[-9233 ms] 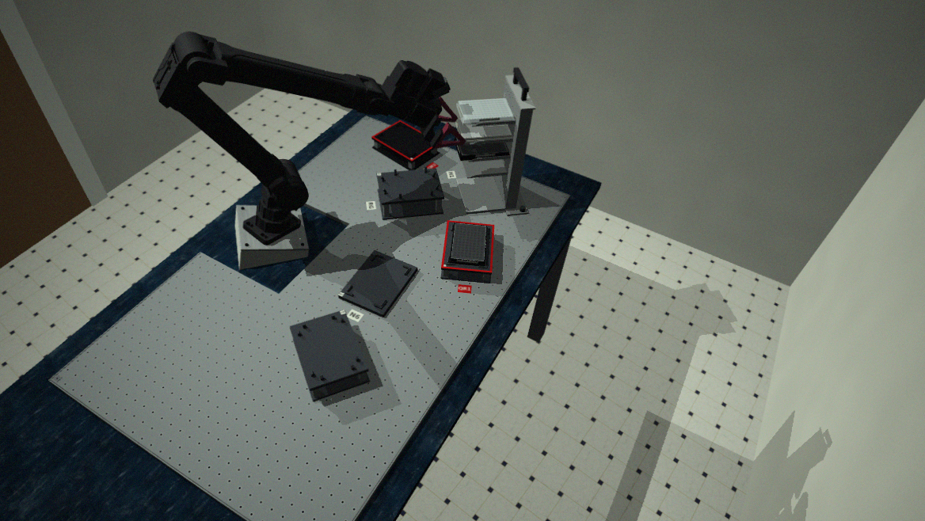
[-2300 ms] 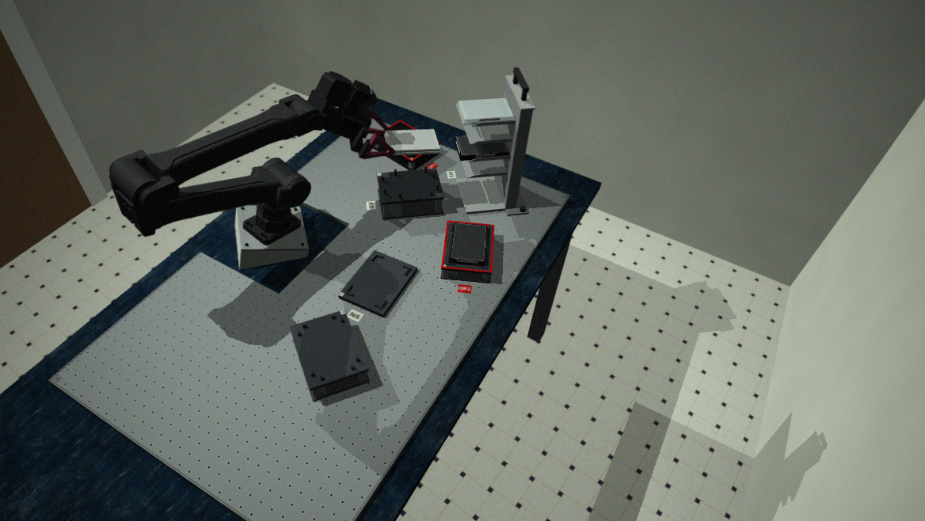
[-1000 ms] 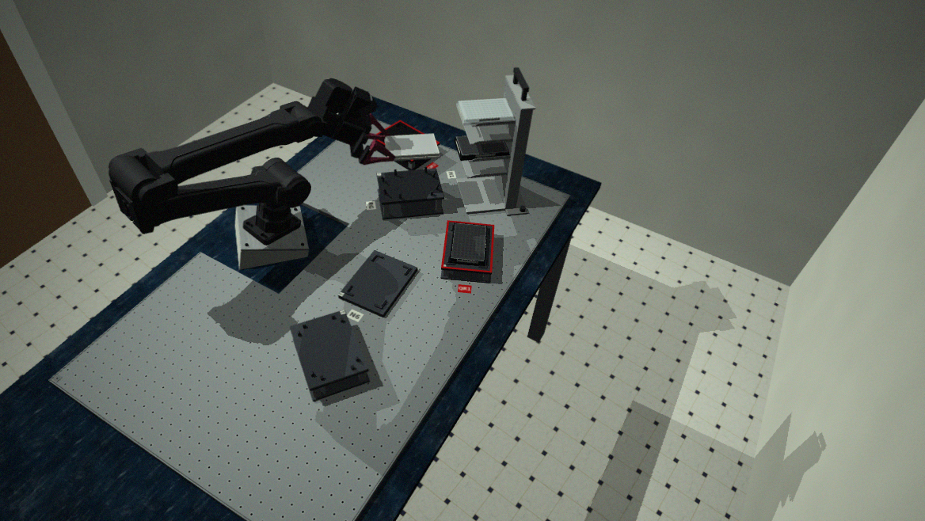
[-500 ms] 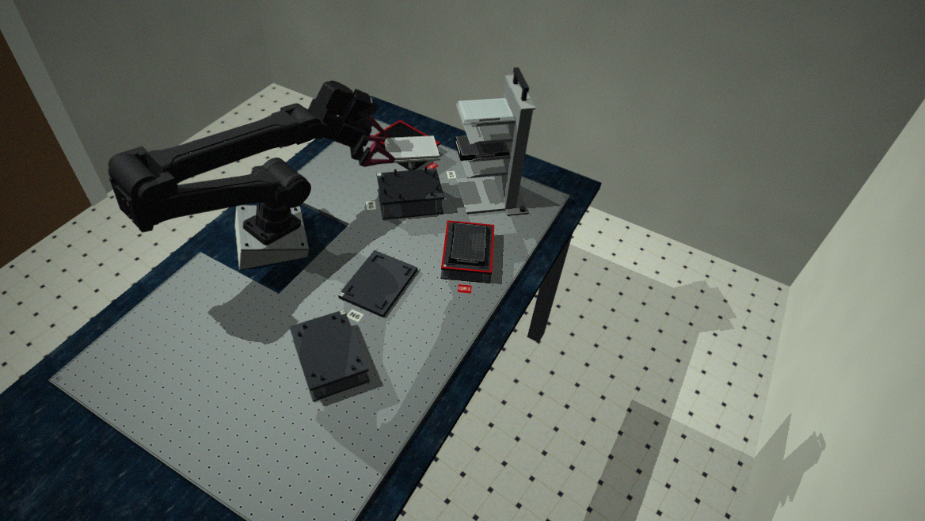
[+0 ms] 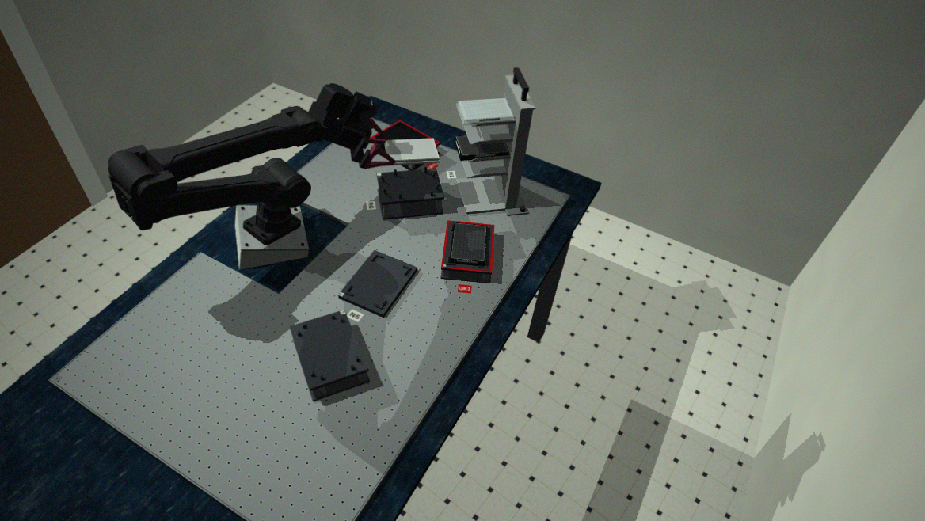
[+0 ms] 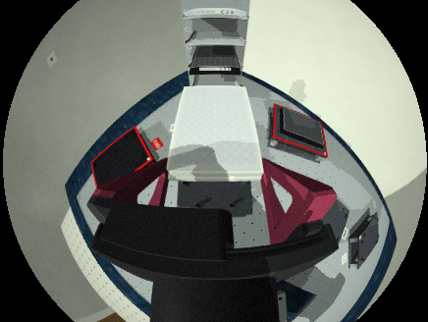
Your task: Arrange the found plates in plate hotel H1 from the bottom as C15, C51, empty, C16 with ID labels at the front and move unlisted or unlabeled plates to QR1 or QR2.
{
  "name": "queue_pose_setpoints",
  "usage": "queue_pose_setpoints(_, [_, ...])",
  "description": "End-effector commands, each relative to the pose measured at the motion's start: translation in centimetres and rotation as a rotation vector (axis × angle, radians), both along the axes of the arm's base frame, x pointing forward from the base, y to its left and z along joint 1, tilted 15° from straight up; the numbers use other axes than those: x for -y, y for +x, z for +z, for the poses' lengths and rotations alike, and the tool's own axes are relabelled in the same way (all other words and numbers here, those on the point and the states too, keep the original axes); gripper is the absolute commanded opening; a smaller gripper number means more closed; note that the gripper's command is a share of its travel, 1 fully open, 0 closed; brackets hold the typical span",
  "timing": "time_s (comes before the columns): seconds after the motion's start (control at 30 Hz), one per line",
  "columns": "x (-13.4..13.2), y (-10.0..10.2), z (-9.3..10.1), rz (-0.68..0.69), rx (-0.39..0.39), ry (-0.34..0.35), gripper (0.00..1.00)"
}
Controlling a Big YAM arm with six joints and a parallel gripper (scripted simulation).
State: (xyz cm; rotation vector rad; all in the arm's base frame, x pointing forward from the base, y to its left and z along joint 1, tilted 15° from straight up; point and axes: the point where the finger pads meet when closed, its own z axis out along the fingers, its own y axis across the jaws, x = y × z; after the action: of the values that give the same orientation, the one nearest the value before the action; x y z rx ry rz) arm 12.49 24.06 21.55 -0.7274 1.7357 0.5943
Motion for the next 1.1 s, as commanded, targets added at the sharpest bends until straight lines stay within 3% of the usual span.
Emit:
queue_pose_setpoints(0.0, [-0.3, 0.4, 1.2, -0.007, 0.011, 0.027, 0.86])
queue_pose_setpoints(0.07, [-0.4, 0.4, 1.6, -0.007, 0.012, 0.034, 0.86])
queue_pose_setpoints(0.13, [-0.3, 0.4, 0.5, -0.007, 0.01, 0.018, 0.86])
queue_pose_setpoints(0.3, [-0.5, 0.4, 1.6, -0.007, 0.013, 0.039, 0.86])
queue_pose_setpoints(0.37, [-0.4, 0.4, 0.4, -0.007, 0.01, 0.02, 0.86])
queue_pose_setpoints(0.47, [-0.5, 0.4, 1.3, -0.007, 0.013, 0.037, 0.86])
queue_pose_setpoints(0.57, [-0.4, 0.5, 0.0, -0.007, 0.01, 0.018, 0.86])
queue_pose_setpoints(0.63, [-0.6, 0.5, 1.3, -0.007, 0.013, 0.041, 0.86])
queue_pose_setpoints(0.73, [-0.4, 0.5, -0.3, -0.007, 0.01, 0.017, 0.86])
queue_pose_setpoints(0.8, [-0.6, 0.5, 1.0, -0.007, 0.013, 0.04, 0.86])
queue_pose_setpoints(0.9, [-0.7, 0.5, 1.0, -0.007, 0.012, 0.043, 0.86])
queue_pose_setpoints(0.97, [-0.5, 0.5, -0.3, -0.007, 0.01, 0.021, 0.86])
queue_pose_setpoints(1.07, [-0.7, 0.6, 0.5, -0.007, 0.013, 0.037, 0.86])
